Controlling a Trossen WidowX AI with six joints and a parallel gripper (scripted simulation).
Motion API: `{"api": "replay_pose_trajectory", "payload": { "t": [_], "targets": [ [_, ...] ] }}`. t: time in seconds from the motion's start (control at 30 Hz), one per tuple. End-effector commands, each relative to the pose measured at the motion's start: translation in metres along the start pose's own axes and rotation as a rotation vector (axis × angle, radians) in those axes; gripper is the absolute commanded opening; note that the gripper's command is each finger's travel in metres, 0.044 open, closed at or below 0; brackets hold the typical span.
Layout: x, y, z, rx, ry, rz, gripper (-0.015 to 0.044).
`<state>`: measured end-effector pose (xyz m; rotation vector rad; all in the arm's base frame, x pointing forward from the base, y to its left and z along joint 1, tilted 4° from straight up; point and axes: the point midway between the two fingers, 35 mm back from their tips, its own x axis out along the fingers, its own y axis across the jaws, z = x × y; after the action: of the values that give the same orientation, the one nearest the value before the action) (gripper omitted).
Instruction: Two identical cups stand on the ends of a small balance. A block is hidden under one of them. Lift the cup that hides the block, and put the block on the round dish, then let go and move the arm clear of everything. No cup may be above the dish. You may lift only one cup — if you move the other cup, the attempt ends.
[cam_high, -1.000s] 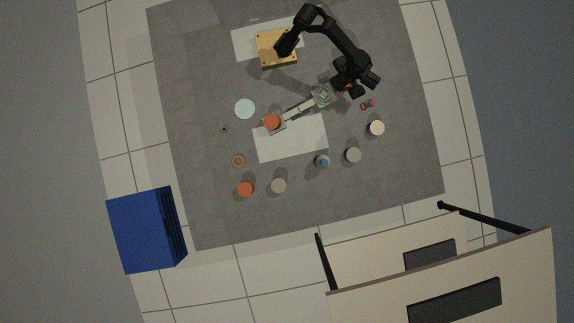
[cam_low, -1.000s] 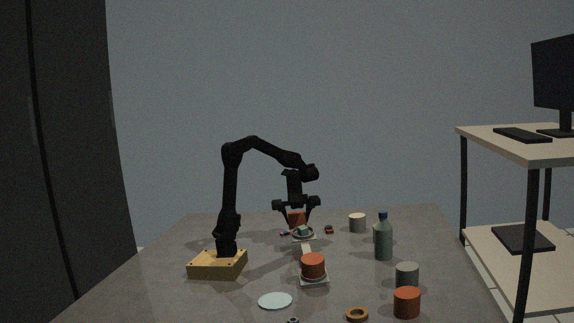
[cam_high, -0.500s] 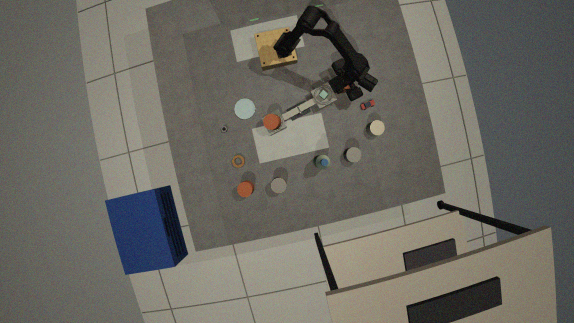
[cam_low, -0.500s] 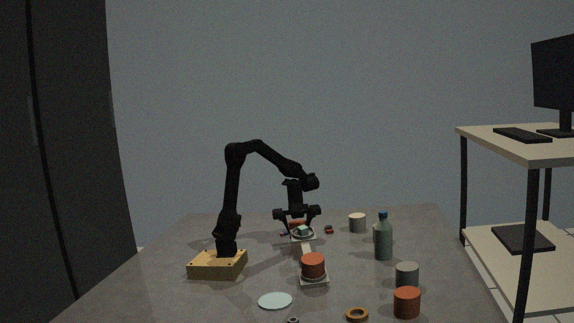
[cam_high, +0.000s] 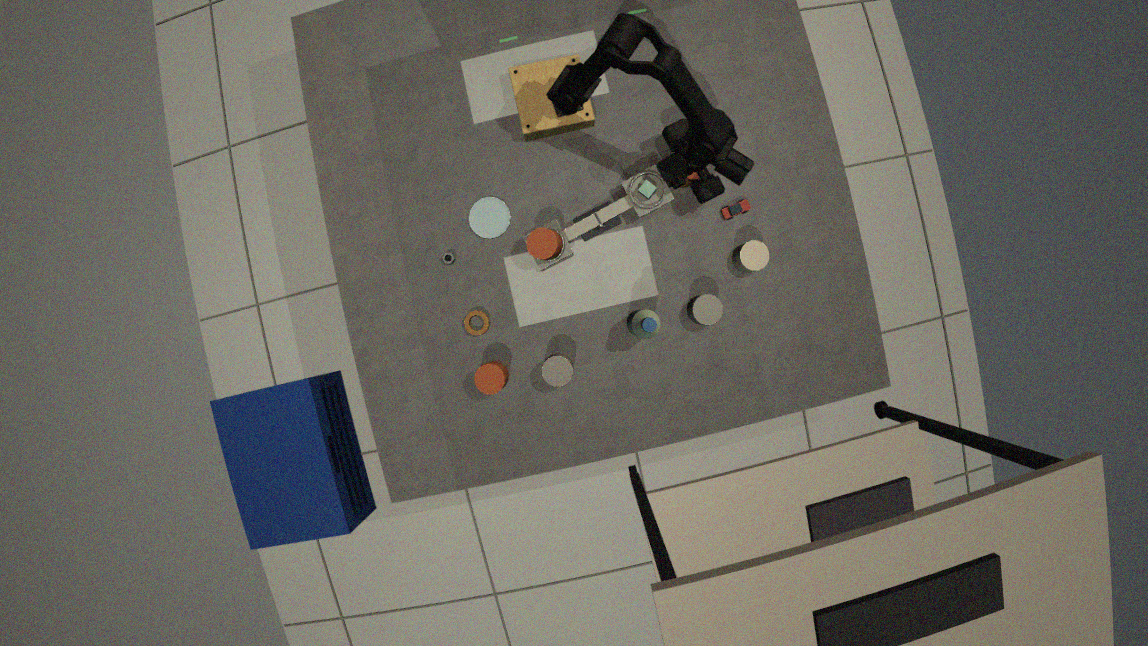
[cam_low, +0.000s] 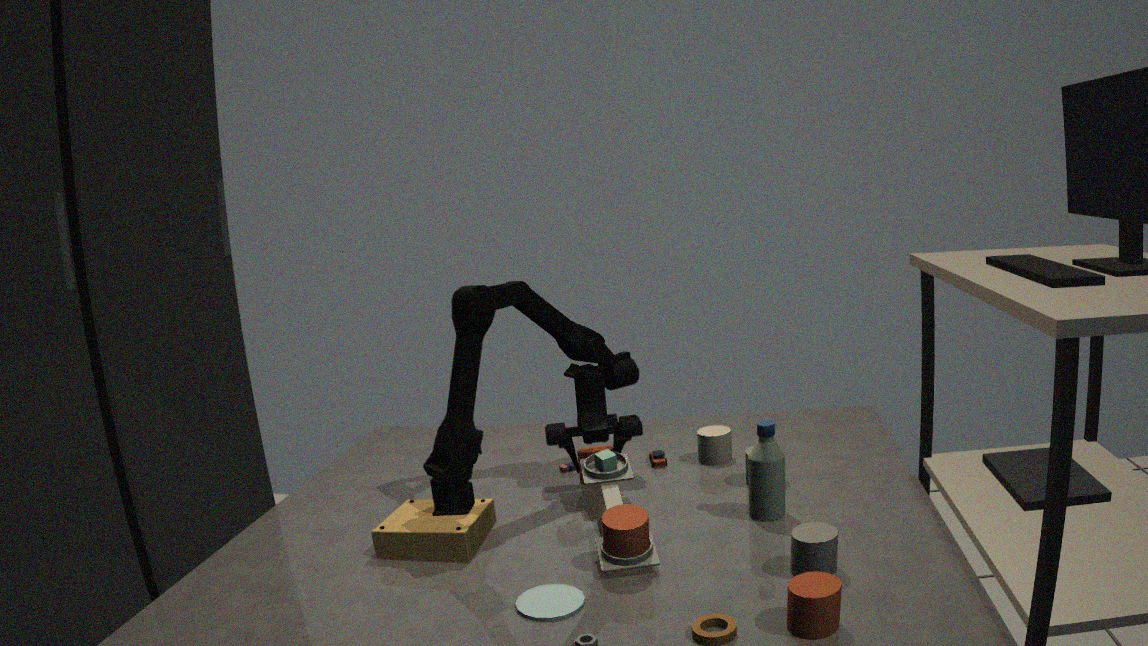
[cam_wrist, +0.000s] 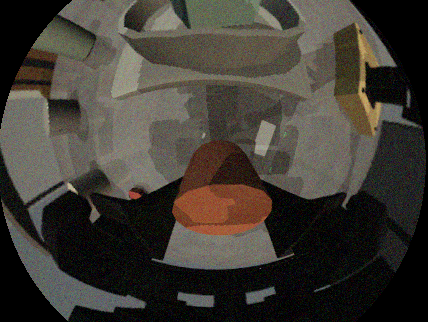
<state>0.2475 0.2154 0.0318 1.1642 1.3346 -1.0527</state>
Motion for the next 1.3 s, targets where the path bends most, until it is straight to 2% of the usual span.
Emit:
{"api": "replay_pose_trajectory", "payload": {
  "t": [0.0,0.33,0.47,0.67,0.9,1.27],
  "targets": [
    [0.000,0.000,0.000,0.000,0.001,0.001,0.0184],
    [-0.009,0.001,-0.001,0.001,0.001,0.002,0.0440],
    [-0.051,0.001,-0.001,0.005,0.001,0.008,0.0440],
    [-0.054,0.001,0.000,0.005,0.001,0.008,0.0440],
    [-0.075,0.013,0.033,-0.073,0.007,0.035,0.0260],
    [-0.105,0.009,0.113,-0.384,-0.012,0.009,0.0260]
  ]
}}
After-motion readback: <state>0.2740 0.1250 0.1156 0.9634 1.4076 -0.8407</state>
